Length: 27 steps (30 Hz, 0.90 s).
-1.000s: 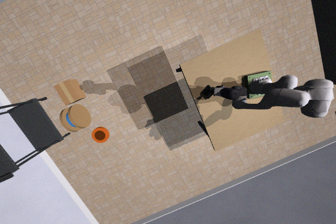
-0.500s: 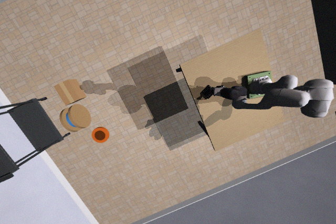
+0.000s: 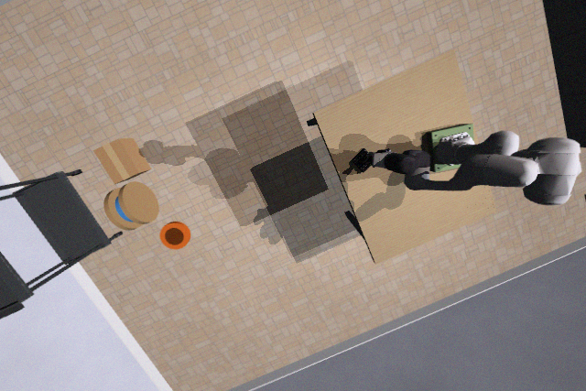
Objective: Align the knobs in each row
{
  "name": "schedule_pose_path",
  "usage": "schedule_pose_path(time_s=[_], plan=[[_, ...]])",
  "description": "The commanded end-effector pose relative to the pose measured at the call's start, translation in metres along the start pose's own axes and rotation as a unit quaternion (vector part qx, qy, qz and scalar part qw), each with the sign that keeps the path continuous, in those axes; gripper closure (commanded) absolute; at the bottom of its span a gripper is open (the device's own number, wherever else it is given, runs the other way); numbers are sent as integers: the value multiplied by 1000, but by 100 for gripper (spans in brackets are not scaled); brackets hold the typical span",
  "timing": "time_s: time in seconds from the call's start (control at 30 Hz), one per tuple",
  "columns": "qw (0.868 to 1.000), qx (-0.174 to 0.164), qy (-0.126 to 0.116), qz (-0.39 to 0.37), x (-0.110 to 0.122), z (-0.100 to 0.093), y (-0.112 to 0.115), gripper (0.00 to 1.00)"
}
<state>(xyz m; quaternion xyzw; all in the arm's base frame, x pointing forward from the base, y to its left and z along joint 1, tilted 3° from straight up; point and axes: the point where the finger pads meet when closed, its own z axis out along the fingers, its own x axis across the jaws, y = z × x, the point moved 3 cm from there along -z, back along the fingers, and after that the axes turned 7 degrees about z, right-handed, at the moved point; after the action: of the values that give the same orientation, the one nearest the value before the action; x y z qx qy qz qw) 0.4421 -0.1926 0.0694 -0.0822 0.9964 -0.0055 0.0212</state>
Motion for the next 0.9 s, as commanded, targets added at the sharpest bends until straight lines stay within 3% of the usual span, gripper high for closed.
schedule_pose_path(time_s=[0.0,0.87], plan=[[1000,2,-1,0,-1,2,-2,88],[1000,2,-1,0,-1,10,-2,88]])
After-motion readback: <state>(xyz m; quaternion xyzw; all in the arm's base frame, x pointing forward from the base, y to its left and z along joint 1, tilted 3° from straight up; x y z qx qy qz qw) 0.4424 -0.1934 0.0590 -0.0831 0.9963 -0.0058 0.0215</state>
